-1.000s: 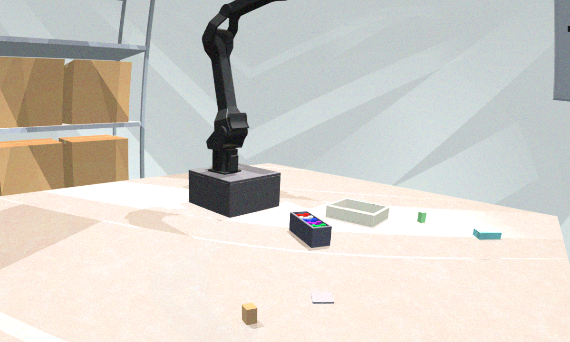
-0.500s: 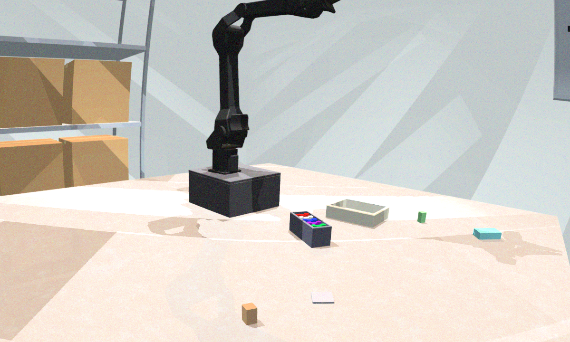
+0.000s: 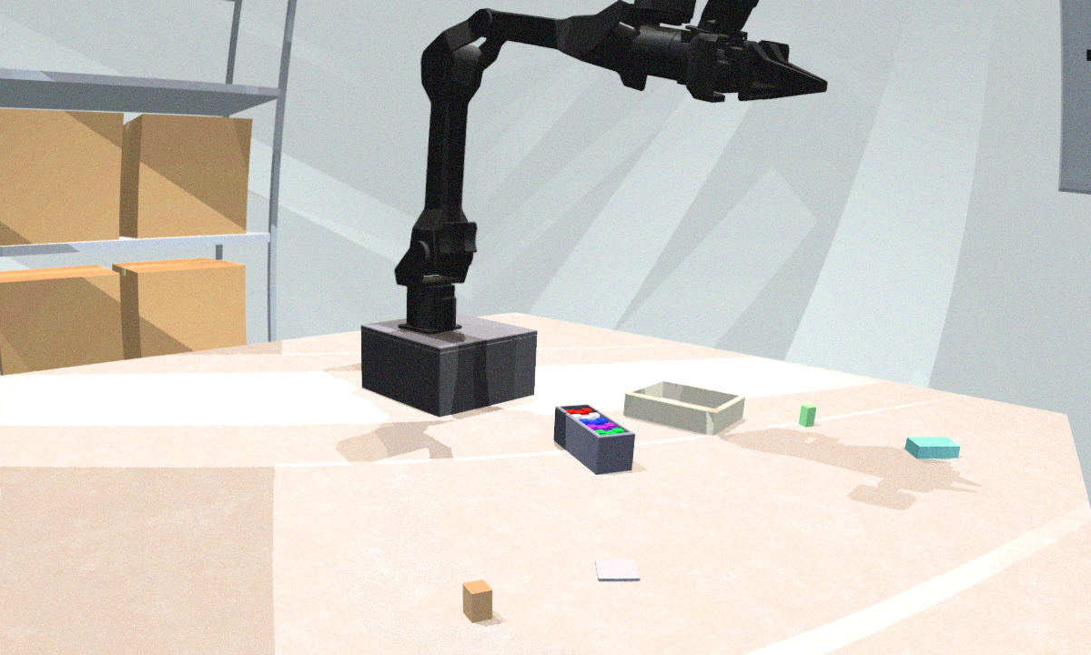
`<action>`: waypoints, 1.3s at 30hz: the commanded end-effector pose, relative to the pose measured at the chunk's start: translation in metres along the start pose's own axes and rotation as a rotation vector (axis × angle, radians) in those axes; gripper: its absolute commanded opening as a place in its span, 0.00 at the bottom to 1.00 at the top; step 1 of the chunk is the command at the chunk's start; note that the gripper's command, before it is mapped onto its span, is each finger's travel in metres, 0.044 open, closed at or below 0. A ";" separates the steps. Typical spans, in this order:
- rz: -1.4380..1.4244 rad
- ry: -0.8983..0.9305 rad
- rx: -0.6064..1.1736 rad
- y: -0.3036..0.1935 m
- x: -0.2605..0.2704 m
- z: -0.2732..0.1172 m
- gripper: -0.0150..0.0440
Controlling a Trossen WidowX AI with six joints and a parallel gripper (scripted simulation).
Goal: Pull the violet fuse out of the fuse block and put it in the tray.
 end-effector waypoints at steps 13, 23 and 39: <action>-0.825 0.334 0.909 -0.224 -0.042 -0.026 0.37; -1.073 0.818 1.187 -0.292 -0.044 -0.079 0.37; -1.073 0.818 1.187 -0.298 -0.046 -0.082 0.37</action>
Point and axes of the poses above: the point midway between the two fingers, 35 mm back from their tips, its own z axis out along the fingers, its own x axis across the jaws, y = z × x, the point moved 3 cm from there along -z, back along the fingers, and after that the axes turned 12 degrees about -z, right-handed, at the moved point
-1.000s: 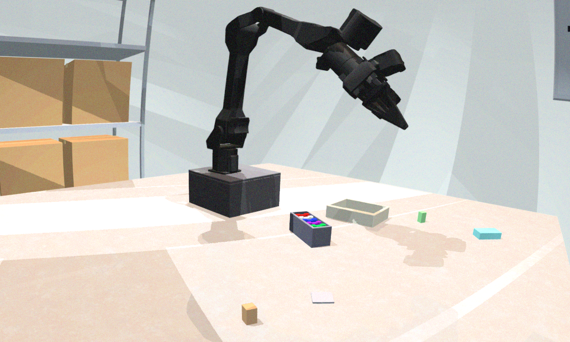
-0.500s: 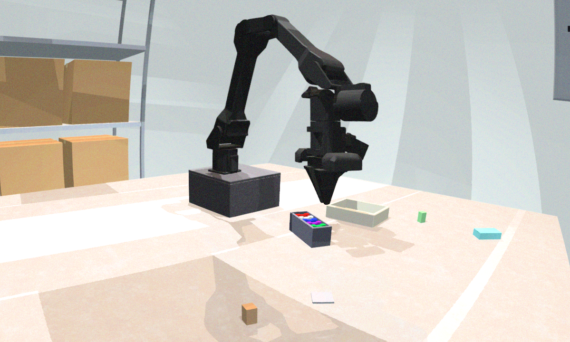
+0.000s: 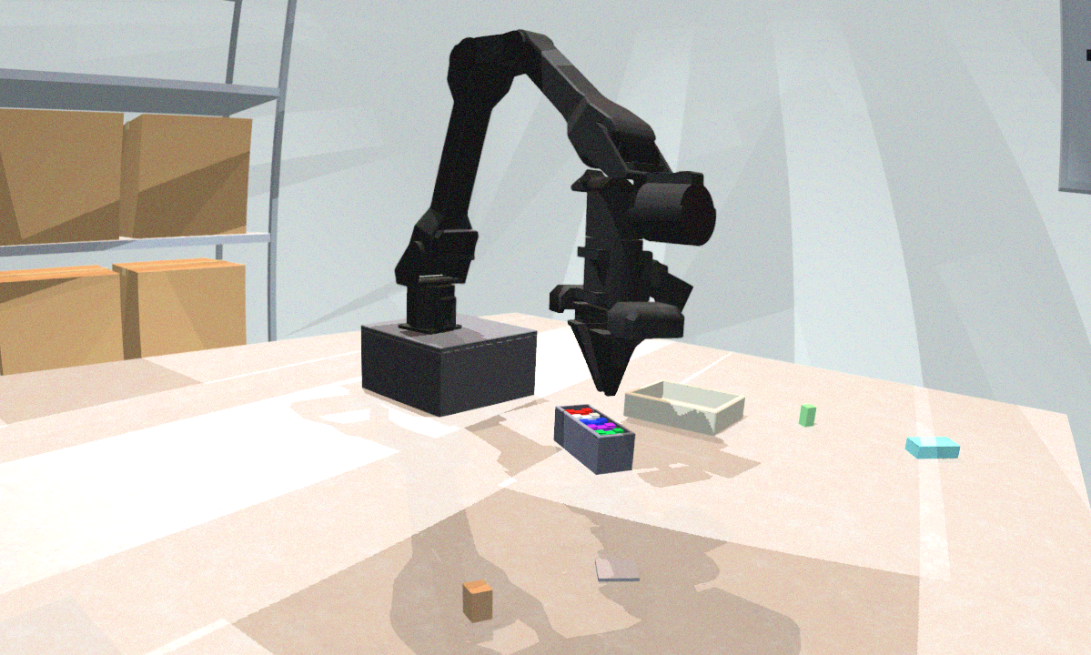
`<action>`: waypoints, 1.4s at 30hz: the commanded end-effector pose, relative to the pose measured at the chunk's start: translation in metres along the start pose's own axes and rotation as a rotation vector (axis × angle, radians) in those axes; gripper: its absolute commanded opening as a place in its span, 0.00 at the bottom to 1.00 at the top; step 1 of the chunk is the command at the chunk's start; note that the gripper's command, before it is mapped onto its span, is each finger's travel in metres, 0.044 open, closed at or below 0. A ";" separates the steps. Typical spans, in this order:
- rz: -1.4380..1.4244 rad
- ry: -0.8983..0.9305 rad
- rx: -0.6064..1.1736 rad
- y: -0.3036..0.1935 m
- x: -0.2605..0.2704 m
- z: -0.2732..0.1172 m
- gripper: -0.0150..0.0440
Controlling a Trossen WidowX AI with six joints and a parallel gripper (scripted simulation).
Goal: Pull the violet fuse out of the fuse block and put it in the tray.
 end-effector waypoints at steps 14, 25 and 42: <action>-0.004 0.007 0.007 -0.001 0.002 0.018 0.37; -0.004 0.007 0.007 -0.001 0.003 0.029 0.37; -0.004 0.007 0.007 -0.001 0.003 0.032 0.37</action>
Point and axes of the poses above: the point midway between the two fingers, 35 mm back from their tips, its own z axis out along the fingers, its own x axis across the jaws, y = z × x, the point moved 3 cm from there along -z, back along the fingers, and after that the axes turned 12 degrees about -z, right-handed, at the moved point
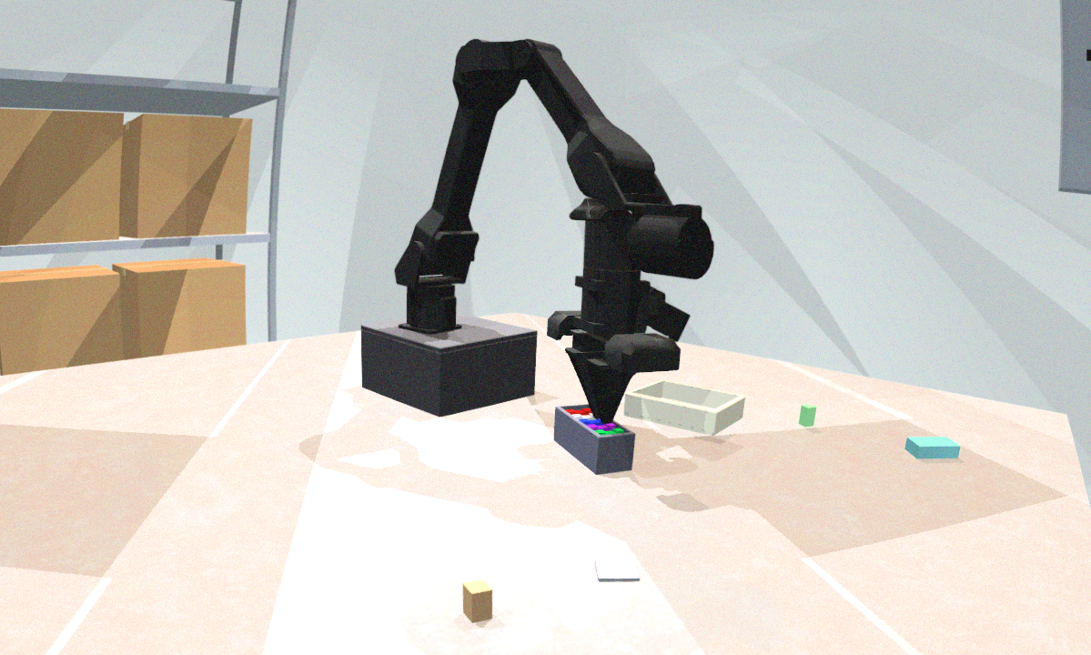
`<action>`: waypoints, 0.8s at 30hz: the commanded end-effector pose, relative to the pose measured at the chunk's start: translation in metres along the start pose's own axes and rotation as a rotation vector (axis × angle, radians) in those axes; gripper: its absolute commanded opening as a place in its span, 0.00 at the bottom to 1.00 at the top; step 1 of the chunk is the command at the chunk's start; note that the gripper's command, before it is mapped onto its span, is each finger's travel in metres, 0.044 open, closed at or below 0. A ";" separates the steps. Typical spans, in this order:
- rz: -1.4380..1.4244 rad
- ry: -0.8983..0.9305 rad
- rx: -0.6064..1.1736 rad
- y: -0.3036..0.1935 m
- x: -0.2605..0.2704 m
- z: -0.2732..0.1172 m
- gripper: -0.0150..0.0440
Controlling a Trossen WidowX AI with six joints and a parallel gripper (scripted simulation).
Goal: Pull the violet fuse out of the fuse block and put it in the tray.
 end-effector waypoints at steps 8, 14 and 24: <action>-0.002 0.001 0.006 -0.001 0.001 0.009 0.37; -0.002 0.001 0.006 -0.001 0.001 0.011 0.37; -0.002 0.001 0.006 -0.001 0.001 0.011 0.37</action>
Point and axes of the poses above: the point midway between the two fingers, 35 mm back from their tips, its own z axis out along the fingers, its own x axis across the jaws, y = z × x, the point moved 3 cm from there along -z, back along the fingers, and after that the axes turned 12 degrees about -z, right-handed, at the moved point
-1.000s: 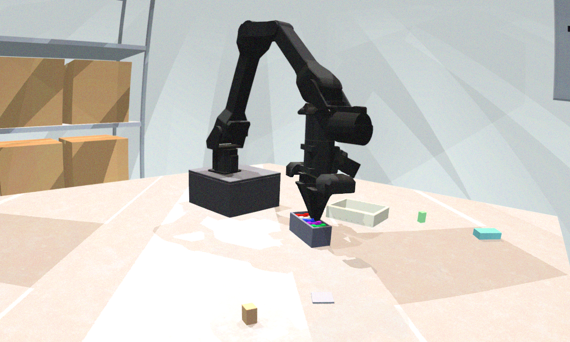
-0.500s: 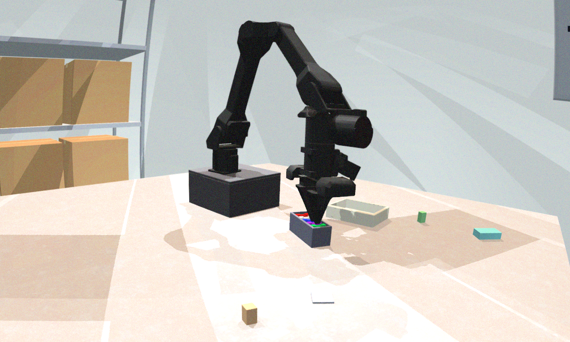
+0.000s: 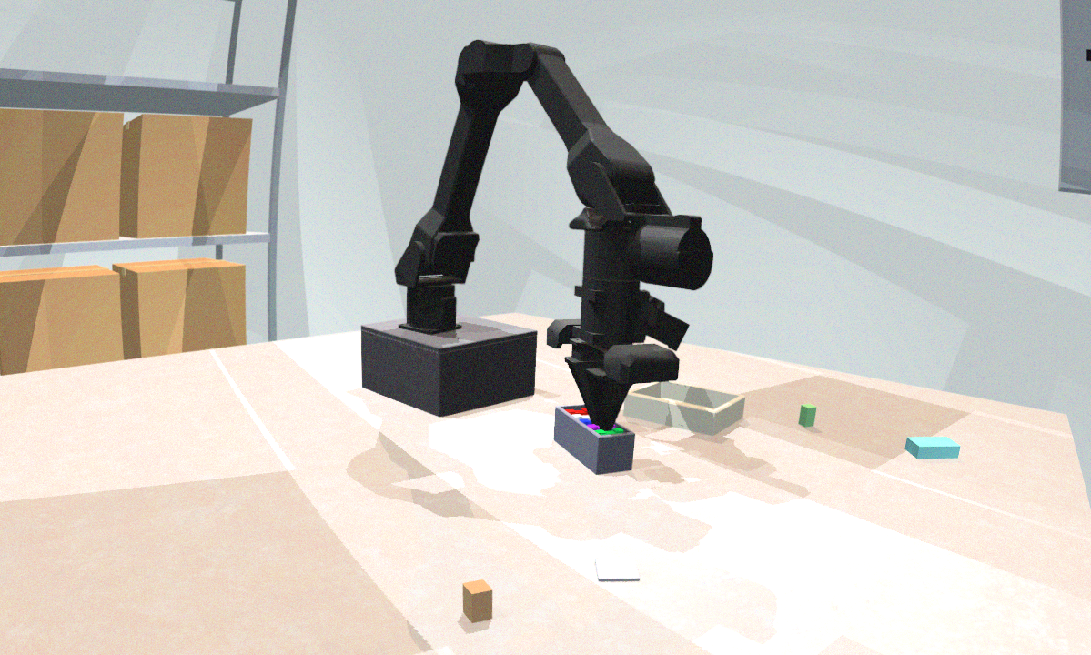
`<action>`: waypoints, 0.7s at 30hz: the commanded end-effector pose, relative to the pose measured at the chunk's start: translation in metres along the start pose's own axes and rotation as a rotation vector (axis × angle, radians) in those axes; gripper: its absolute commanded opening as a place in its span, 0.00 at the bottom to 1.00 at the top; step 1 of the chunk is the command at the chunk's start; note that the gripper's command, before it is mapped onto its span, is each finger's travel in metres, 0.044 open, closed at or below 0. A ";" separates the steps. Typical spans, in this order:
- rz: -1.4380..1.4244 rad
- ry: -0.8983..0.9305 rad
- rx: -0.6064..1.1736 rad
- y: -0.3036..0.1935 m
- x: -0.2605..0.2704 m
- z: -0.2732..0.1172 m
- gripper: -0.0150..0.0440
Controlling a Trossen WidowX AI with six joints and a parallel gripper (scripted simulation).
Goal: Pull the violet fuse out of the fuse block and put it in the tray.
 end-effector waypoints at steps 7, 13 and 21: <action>0.000 0.000 0.000 0.000 0.000 0.000 0.29; 0.000 0.000 0.000 0.000 0.000 0.000 0.25; 0.000 0.000 0.000 0.000 0.000 -0.003 0.25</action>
Point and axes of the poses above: the point midway between the two fingers, 35 mm back from their tips, its own z axis out along the fingers, its own x axis across the jaws, y = z × x, the point moved 3 cm from there along -z, back along the fingers, and after that the axes turned 12 degrees about -z, right-handed, at the moved point
